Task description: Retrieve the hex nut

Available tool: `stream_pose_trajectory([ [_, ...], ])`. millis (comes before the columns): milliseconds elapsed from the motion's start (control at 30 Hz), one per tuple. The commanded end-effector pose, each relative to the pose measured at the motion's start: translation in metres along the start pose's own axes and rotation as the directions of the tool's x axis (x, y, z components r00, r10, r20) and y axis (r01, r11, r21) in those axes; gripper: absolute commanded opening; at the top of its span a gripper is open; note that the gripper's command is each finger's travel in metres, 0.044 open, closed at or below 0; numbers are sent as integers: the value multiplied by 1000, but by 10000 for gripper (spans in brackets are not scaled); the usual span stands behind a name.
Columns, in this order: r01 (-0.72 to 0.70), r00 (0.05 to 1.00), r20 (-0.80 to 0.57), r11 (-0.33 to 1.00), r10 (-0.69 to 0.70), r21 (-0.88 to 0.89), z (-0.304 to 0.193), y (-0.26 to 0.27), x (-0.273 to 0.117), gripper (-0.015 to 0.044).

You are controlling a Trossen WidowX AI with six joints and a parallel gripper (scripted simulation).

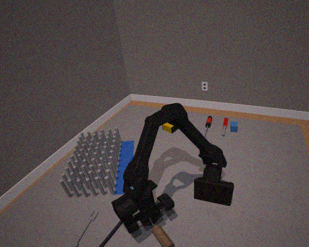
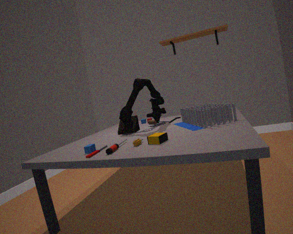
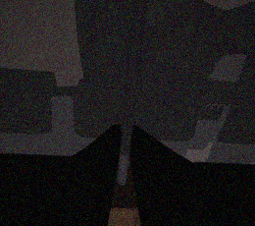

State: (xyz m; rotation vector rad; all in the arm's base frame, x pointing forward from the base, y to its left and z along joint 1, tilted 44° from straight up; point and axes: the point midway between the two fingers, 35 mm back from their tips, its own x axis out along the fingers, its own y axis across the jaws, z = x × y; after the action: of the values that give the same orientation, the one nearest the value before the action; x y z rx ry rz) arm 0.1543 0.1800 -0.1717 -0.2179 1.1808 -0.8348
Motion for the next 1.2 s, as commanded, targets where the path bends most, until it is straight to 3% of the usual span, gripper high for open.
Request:
stream_pose_trajectory([
  [0, -2, 1000, 3, 1000, 2, -5, 0, 0, 7, 0],
  [1167, -81, 997, -2, 996, 81, 30, 0, 0, 11, 0],
])
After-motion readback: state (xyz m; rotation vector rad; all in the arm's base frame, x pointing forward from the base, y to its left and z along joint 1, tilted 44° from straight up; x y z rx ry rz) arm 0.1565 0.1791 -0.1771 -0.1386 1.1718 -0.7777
